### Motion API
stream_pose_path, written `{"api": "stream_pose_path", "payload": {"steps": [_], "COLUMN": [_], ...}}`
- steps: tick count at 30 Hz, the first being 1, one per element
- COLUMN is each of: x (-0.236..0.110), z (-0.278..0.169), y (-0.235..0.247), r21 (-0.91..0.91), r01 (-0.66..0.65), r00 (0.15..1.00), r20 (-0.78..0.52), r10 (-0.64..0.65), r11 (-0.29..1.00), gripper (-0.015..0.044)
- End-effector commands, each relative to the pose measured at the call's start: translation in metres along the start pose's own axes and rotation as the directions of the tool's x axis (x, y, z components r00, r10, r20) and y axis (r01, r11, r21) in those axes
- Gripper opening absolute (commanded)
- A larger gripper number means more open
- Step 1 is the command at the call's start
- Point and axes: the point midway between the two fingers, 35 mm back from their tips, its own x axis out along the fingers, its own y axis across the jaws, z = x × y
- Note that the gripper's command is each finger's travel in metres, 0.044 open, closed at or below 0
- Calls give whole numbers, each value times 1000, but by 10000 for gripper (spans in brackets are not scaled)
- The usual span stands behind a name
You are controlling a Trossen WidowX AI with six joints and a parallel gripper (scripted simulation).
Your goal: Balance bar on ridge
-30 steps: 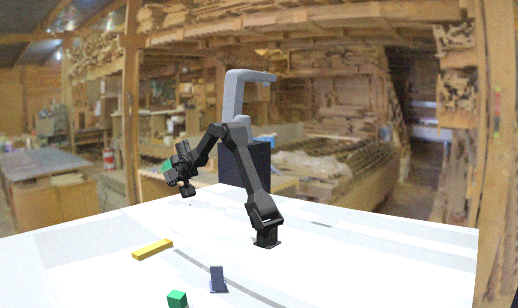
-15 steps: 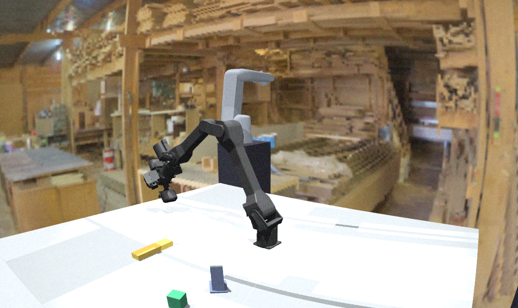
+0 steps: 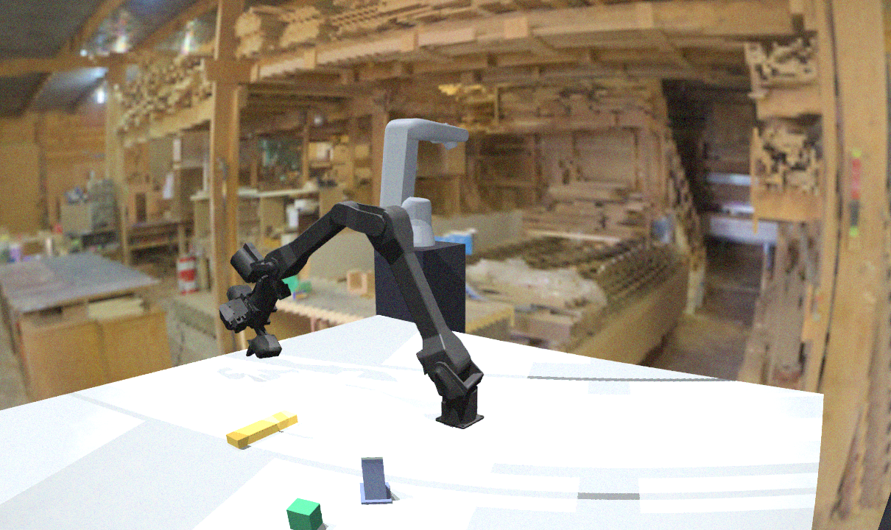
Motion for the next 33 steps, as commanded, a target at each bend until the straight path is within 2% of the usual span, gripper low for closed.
{"api": "stream_pose_path", "payload": {"steps": [1,17,33], "x": [-11,-57,-127], "z": [28,117,170], "y": [10,88,170], "r21": [1,-51,-114], "r01": [-44,-306,-528], "r00": [998,948,846], "r20": [34,81,16], "r10": [44,309,532], "r11": [999,951,842], "gripper": [315,315,315]}}
